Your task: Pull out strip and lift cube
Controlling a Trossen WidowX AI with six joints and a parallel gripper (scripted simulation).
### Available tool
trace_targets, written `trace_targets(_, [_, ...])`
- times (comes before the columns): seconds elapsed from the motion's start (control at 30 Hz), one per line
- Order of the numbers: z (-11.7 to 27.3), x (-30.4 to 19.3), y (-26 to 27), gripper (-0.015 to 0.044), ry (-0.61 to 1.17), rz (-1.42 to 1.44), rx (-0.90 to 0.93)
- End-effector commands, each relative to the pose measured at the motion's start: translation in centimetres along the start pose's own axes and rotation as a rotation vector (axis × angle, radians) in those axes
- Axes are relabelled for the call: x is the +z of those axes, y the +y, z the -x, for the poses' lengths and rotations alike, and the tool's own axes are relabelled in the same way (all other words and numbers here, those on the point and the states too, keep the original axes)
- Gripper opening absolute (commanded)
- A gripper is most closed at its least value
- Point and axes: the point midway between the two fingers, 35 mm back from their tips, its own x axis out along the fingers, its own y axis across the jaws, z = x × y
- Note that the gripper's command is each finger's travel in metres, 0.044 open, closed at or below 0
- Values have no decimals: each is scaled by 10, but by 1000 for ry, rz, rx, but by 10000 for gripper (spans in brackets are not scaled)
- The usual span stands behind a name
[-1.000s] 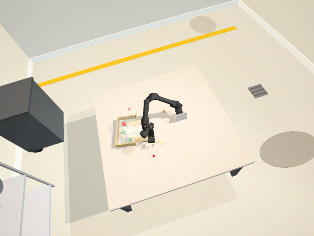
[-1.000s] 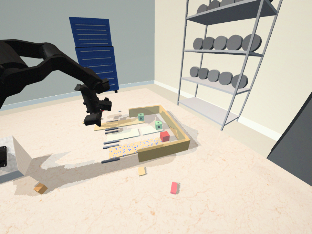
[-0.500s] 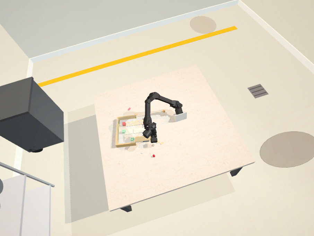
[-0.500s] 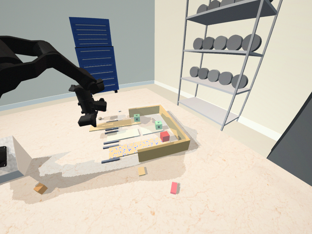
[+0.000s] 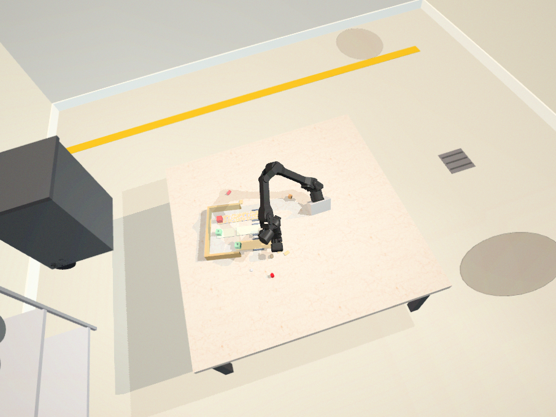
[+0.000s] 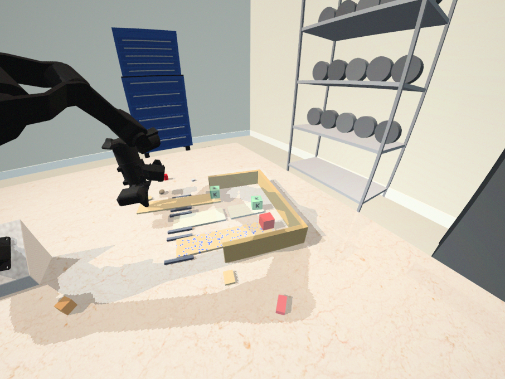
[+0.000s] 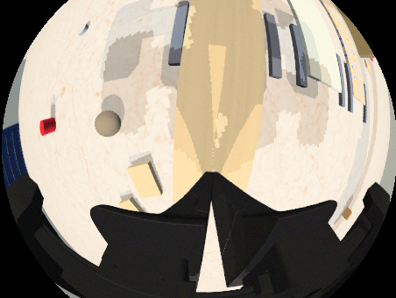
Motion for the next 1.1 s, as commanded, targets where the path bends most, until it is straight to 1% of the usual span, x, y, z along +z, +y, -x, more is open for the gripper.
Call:
trace_targets(0.0, [-7, -13, -2, 0, 29, 7, -10])
trace_targets(1.07, [-5, -62, 0, 0, 31, 9, -8])
